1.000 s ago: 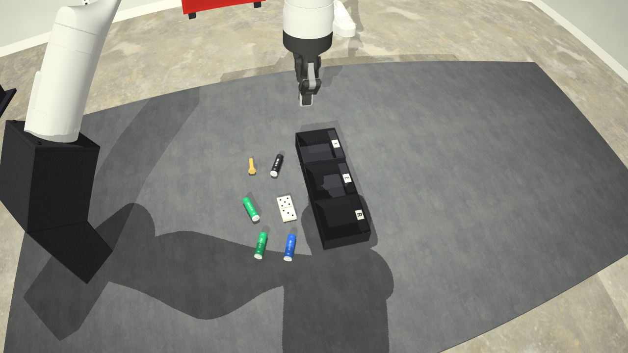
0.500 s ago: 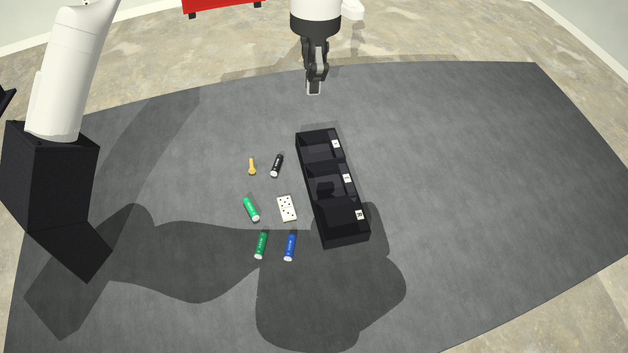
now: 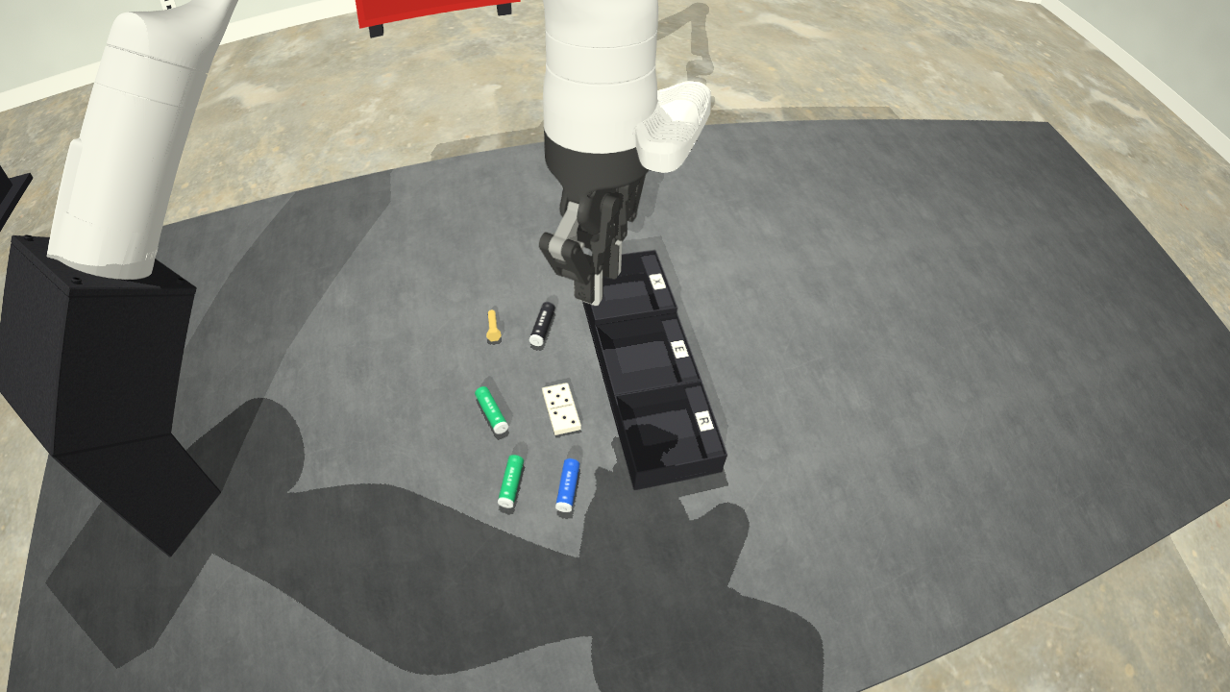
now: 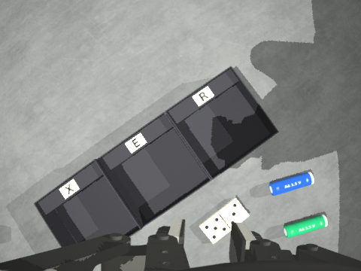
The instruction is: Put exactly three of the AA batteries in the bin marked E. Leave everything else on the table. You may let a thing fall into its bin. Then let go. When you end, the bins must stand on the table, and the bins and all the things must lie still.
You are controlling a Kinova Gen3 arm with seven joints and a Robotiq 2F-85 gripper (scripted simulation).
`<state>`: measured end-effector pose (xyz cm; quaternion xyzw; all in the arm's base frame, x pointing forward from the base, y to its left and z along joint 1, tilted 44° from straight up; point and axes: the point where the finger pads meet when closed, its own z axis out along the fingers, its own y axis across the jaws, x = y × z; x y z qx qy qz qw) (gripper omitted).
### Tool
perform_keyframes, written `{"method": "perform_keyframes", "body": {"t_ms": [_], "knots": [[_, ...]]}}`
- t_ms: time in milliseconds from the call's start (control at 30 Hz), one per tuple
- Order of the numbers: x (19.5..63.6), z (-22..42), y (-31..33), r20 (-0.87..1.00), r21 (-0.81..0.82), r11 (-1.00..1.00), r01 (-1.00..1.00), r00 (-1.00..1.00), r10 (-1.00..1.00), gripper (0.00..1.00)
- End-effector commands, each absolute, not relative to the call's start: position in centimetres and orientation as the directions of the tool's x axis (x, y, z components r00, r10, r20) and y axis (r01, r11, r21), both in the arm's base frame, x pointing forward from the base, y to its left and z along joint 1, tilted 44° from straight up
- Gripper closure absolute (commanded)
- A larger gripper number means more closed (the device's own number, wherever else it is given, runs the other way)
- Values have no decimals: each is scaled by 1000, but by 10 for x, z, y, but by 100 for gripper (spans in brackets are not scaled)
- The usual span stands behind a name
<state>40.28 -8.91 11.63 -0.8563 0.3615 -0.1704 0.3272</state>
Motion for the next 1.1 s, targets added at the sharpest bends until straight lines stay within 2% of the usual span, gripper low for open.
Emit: {"method": "perform_keyframes", "body": {"t_ms": [0,167,233,267,467,733,800,900,1067], "knots": [[406,82,-93,-62,-690,-401,-602,601,-797,71],[407,42,-107,-204,-659,-226,-717,460,-864,71],[407,42,-107,-204,-659,-226,-717,460,-864,71],[408,37,-107,-276,-642,-136,-755,393,-877,71],[410,-10,-124,-422,-557,81,-826,197,-885,71],[409,-9,-125,-590,-374,392,-840,-111,-800,71],[409,-9,-125,-590,-374,392,-840,-111,-800,71],[409,-9,-124,-654,-252,528,-811,-260,-711,71],[408,-8,-123,-654,-252,529,-810,-260,-710,71]]}}
